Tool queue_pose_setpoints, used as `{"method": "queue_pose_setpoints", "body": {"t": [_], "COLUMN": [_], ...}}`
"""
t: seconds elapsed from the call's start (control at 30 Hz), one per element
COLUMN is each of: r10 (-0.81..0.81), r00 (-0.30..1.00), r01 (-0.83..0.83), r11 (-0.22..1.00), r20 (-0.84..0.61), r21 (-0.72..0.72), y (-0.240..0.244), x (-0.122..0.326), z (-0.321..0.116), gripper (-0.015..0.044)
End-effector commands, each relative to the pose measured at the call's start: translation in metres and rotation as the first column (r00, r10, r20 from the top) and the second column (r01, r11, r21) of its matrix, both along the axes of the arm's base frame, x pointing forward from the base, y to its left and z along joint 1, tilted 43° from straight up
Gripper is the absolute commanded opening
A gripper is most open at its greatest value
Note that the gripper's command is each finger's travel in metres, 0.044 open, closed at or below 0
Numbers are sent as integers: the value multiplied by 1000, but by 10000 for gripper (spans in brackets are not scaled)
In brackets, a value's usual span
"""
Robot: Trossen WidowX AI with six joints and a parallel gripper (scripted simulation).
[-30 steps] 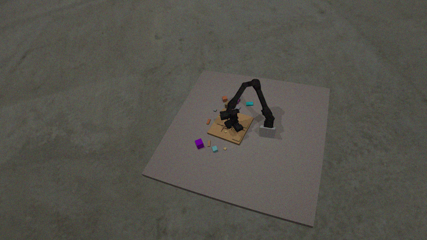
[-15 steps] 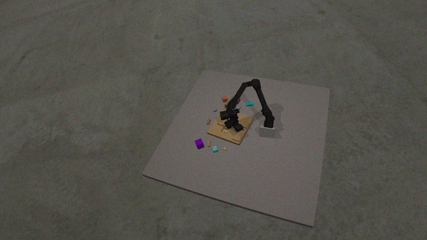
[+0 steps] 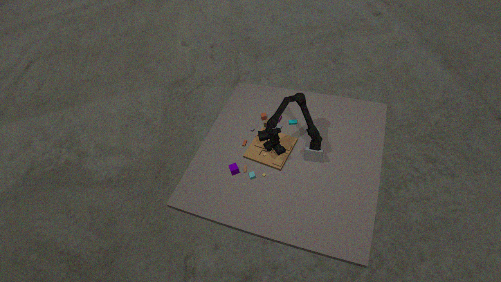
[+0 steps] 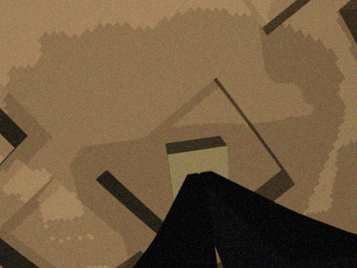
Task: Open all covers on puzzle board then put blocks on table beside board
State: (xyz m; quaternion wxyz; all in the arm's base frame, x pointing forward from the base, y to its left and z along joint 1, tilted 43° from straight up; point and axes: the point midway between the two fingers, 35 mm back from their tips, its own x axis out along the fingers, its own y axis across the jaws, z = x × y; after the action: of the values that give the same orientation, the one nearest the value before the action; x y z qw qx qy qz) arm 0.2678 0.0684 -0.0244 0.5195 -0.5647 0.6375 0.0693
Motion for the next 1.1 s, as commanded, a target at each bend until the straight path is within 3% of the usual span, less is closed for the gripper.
{"method": "queue_pose_setpoints", "body": {"t": [0.0,0.17,0.37,0.6,1.07], "r10": [-3,-3,-1,-3,-5], "r00": [1000,1000,1000,1000,1000], "r01": [3,3,1,3,5], "r11": [1000,1000,1000,1000,1000], "r20": [3,0,-2,-1,1], "r21": [2,0,0,2,2], "y": [4,9,22,43,30], "x": [1,0,-3,-9,-5], "z": [3,7,21,45,31], "gripper": [0,0,144,144,144]}}
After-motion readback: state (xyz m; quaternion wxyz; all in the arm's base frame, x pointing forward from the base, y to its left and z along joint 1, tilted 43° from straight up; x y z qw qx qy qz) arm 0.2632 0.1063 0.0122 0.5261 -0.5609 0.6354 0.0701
